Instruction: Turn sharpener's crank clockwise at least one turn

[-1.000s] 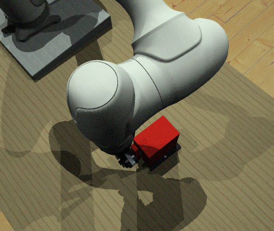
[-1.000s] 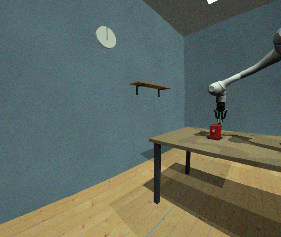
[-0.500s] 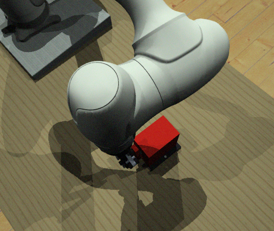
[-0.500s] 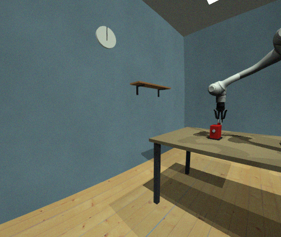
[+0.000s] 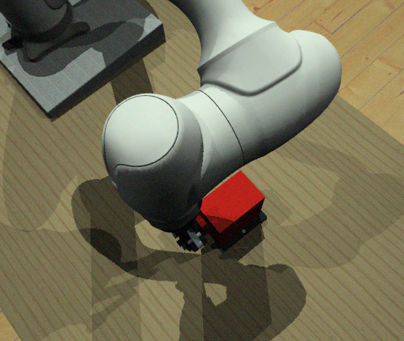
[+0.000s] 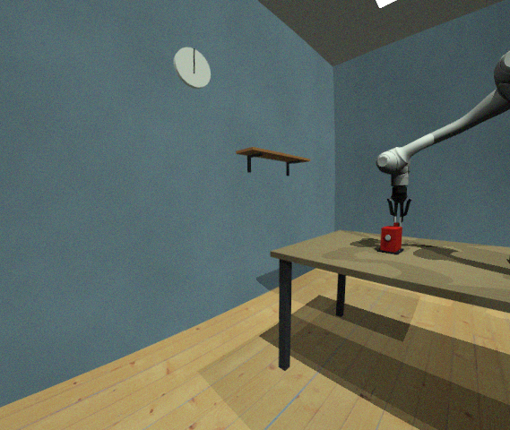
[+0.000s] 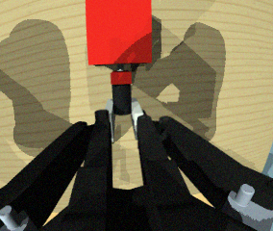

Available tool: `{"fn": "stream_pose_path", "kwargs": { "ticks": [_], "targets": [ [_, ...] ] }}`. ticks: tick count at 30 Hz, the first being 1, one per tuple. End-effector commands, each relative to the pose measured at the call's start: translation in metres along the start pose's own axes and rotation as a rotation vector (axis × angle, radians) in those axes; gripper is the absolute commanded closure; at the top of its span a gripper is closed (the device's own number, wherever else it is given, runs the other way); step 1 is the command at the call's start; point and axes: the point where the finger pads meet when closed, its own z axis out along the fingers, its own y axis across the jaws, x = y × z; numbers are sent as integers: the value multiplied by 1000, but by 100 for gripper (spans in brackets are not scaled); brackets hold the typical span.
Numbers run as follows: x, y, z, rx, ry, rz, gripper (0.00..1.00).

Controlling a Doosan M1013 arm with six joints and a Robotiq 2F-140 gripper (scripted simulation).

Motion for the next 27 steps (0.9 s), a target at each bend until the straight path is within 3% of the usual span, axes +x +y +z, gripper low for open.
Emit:
{"fn": "stream_pose_path", "kwargs": {
  "ticks": [1, 21, 22, 27],
  "targets": [
    [0, 0, 0, 0, 0, 0, 100],
    [0, 0, 0, 0, 0, 0, 100],
    [0, 0, 0, 0, 0, 0, 68],
    [0, 0, 0, 0, 0, 0, 68]
  ]
}}
